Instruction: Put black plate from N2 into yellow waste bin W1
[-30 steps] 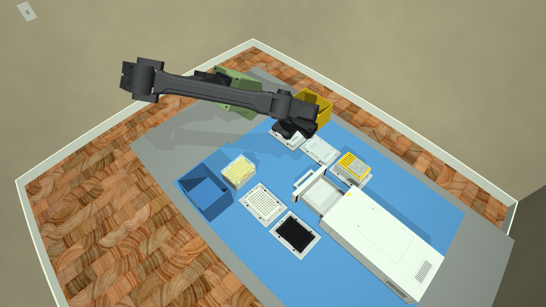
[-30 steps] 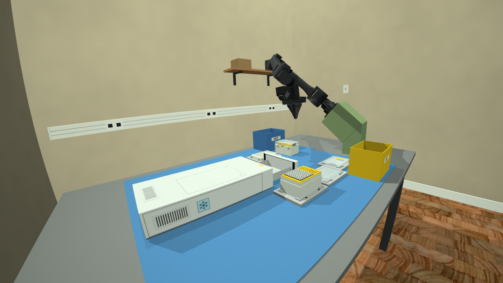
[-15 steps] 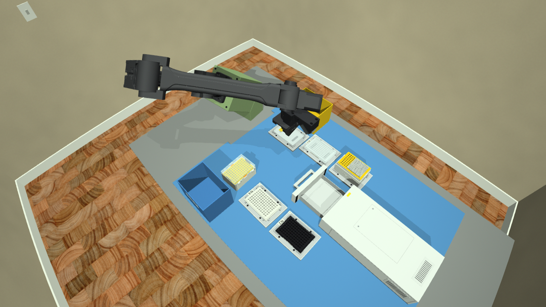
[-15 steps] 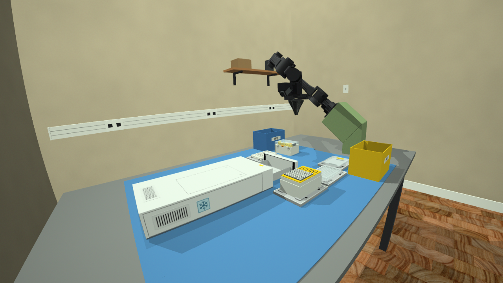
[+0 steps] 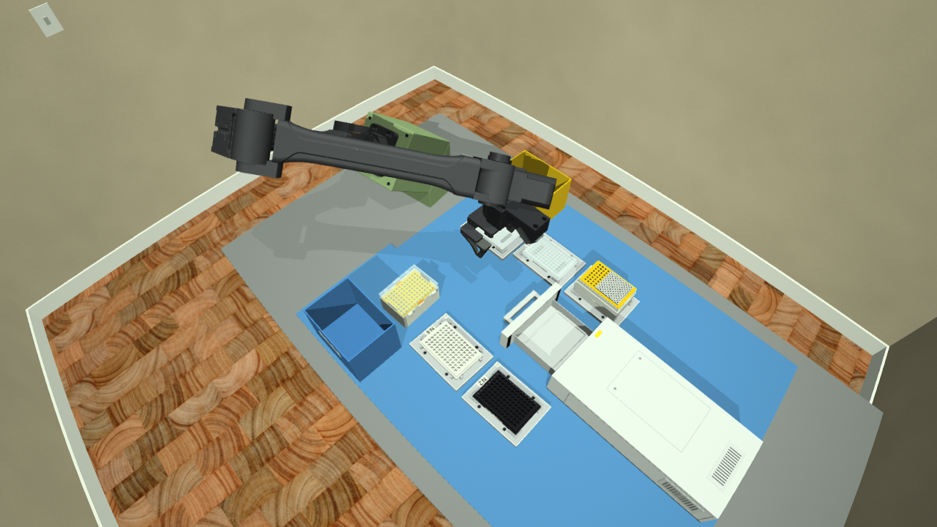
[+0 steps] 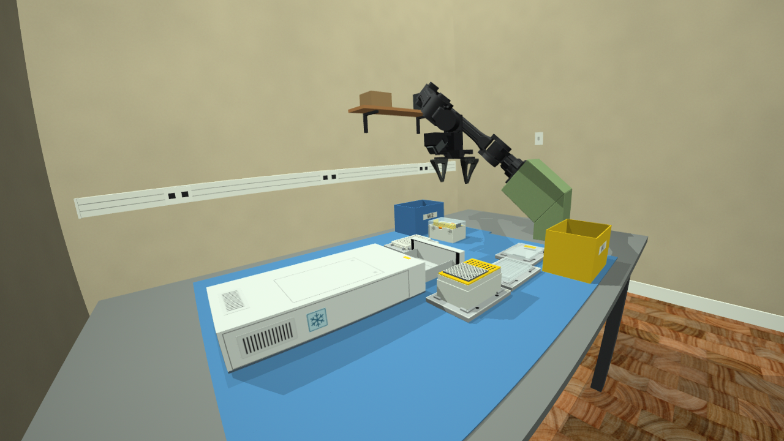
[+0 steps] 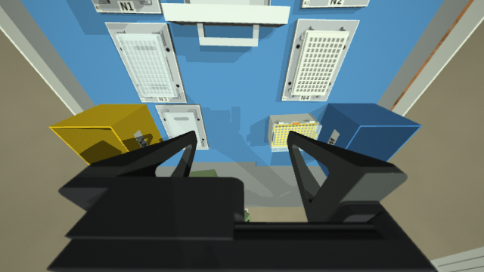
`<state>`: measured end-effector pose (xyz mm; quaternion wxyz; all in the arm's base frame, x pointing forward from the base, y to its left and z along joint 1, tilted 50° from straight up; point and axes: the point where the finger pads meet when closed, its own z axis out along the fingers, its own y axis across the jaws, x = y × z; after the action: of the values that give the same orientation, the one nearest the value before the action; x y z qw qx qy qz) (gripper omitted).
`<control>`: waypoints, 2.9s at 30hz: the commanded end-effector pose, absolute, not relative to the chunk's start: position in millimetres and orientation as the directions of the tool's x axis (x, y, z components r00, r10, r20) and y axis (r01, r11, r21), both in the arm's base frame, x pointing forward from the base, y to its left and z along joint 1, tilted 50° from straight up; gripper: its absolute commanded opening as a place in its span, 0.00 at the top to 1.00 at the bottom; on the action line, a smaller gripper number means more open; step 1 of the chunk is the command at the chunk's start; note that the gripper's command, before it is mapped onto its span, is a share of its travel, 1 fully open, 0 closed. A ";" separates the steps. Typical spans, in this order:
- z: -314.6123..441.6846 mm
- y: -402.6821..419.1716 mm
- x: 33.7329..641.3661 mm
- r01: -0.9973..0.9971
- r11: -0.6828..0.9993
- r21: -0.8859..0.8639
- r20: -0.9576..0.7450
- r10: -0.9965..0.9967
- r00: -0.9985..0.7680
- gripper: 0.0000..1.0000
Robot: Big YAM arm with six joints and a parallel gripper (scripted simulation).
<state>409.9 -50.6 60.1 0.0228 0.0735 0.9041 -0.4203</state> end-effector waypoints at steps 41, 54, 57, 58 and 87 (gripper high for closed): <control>113.5 -168.2 521.3 0.158 0.639 -0.753 -0.120 0.103 -0.987 0.00; 126.5 -200.8 546.6 0.154 0.640 -0.753 -0.114 0.103 -0.988 0.00; 132.9 -206.9 554.3 0.152 0.640 -0.753 -0.116 0.098 -0.988 0.00; 135.4 -201.7 559.5 0.144 0.642 -0.753 -0.117 0.084 -0.990 0.00; 158.7 -254.8 599.7 0.146 0.639 -0.756 -0.116 0.089 -0.989 0.00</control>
<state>593.2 -258.8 148.9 0.0235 0.0658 0.9049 -0.4198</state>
